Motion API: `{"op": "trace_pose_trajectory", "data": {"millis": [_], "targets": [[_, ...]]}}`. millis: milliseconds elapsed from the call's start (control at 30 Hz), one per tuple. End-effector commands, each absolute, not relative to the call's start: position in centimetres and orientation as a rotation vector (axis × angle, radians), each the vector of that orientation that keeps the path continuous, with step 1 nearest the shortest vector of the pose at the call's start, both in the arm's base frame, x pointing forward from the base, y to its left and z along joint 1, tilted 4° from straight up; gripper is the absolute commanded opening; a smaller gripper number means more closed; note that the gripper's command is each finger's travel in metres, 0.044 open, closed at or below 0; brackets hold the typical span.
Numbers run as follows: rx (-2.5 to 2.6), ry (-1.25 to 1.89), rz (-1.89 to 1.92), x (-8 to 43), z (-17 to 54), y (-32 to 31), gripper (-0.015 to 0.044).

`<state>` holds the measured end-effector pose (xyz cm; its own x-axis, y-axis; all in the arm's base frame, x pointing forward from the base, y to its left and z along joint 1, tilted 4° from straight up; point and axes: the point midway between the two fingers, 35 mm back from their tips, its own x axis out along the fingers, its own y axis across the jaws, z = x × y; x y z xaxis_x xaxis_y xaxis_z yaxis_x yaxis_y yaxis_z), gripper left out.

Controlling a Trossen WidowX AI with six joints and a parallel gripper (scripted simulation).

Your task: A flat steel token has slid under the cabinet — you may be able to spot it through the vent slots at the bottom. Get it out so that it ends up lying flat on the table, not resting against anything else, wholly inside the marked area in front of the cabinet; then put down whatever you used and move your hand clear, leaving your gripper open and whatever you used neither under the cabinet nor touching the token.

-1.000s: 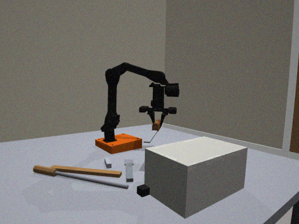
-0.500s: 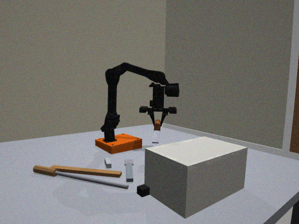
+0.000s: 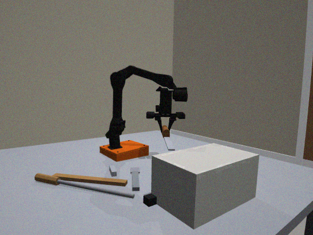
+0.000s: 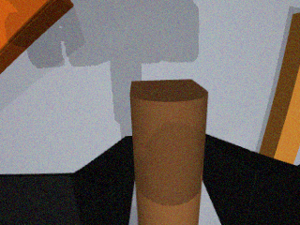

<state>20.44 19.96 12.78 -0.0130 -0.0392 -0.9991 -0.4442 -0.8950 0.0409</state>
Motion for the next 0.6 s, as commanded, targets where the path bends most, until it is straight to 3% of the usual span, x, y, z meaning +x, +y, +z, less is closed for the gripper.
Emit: {"op": "trace_pose_trajectory", "data": {"millis": [0, 567], "targets": [[-2.015, 0.478, 1.999, 20.58, 12.84, 19.85, 0.0000], [-2.093, 0.350, 2.084, 20.52, 12.83, 19.90, 0.0000]]}}
